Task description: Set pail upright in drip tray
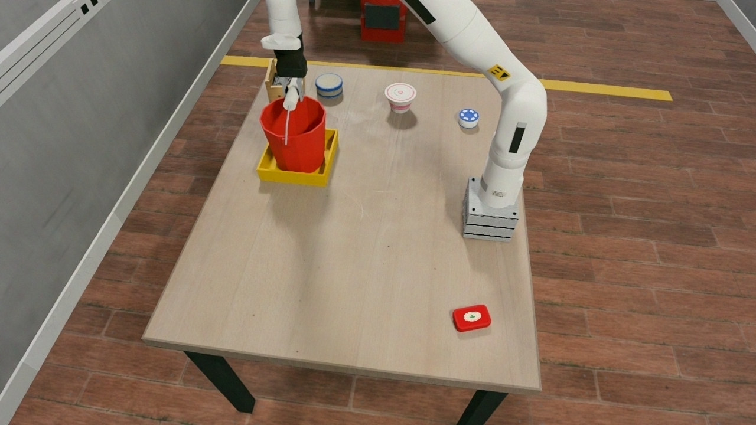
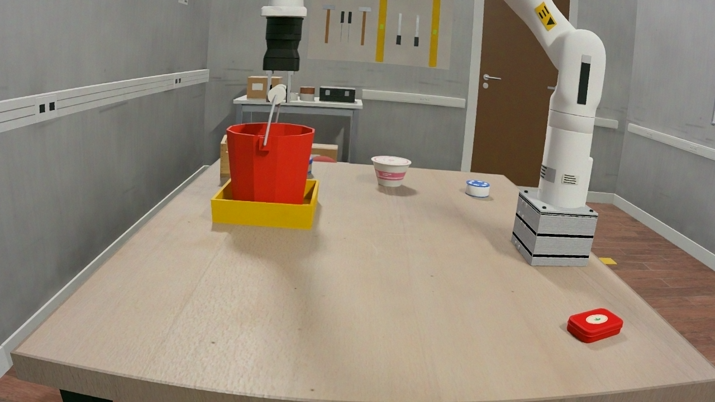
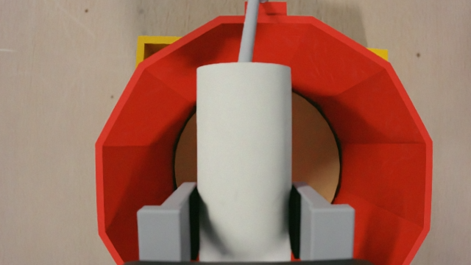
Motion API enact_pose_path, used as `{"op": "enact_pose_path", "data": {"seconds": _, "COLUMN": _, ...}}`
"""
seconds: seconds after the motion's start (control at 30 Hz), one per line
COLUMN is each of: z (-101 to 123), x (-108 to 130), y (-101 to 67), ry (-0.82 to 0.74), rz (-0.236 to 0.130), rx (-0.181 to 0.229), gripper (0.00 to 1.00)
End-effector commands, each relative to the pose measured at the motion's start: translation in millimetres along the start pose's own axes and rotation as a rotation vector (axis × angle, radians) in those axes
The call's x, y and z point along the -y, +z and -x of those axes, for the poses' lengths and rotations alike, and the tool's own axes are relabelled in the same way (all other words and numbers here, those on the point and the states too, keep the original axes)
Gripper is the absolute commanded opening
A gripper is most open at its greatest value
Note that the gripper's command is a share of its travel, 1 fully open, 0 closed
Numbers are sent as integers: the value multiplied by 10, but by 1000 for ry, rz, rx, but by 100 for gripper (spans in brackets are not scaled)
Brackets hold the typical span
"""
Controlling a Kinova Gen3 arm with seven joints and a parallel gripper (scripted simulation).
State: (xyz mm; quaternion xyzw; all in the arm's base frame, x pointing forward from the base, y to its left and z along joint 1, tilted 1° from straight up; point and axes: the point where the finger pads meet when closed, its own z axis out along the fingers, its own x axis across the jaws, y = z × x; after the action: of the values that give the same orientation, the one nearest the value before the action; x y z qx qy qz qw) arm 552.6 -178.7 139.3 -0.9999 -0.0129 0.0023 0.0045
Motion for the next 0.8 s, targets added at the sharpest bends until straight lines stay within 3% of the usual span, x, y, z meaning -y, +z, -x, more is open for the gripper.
{"op": "enact_pose_path", "data": {"seconds": 0.0, "z": -6, "x": -2, "y": -15, "ry": 0, "rz": 1, "rx": -3, "gripper": 0}}
{"op": "enact_pose_path", "data": {"seconds": 0.23, "z": -6, "x": -2, "y": -15, "ry": 0, "rz": 1, "rx": -3, "gripper": 0}}
{"op": "enact_pose_path", "data": {"seconds": 0.27, "z": -6, "x": -2, "y": -15, "ry": 0, "rz": 1, "rx": -3, "gripper": 100}}
{"op": "enact_pose_path", "data": {"seconds": 0.77, "z": -6, "x": -2, "y": -15, "ry": 0, "rz": 1, "rx": -3, "gripper": 100}}
